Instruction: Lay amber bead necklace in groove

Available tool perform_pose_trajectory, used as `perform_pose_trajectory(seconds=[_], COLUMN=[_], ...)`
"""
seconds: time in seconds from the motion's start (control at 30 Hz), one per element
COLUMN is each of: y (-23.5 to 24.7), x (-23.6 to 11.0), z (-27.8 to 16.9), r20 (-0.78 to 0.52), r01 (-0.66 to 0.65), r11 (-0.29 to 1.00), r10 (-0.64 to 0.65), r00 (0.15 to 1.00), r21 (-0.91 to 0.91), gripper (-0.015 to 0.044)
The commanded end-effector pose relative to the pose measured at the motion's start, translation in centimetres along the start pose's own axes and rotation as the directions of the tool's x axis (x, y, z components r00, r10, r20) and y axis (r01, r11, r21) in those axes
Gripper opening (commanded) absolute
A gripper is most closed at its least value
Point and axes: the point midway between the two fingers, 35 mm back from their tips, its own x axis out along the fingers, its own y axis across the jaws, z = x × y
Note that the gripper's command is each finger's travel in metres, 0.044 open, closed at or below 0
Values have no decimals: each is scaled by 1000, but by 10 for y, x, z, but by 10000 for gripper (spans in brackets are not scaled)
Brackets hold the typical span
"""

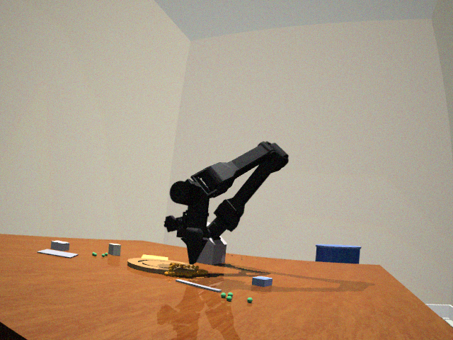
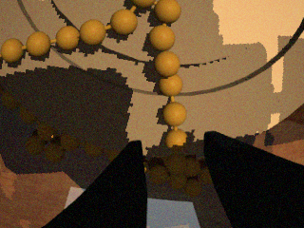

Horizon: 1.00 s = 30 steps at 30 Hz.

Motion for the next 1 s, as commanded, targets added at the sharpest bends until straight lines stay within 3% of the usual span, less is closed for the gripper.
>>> perform_pose_trajectory(seconds=[0.0, 0.2, 0.37, 0.97], y=[-2, -2, -1, -1], x=[8, 12, 9, 9], z=[-1, -2, -1, -1], r20=[-9, -10, -4, -4], r01=[4, 4, 4, 4], r11=[1000, 1000, 1000, 1000], r10=[-4, -4, -4, -4], r00=[1000, 1000, 1000, 1000], r21=[6, 7, 3, 3], gripper=[120, 120, 0, 0])
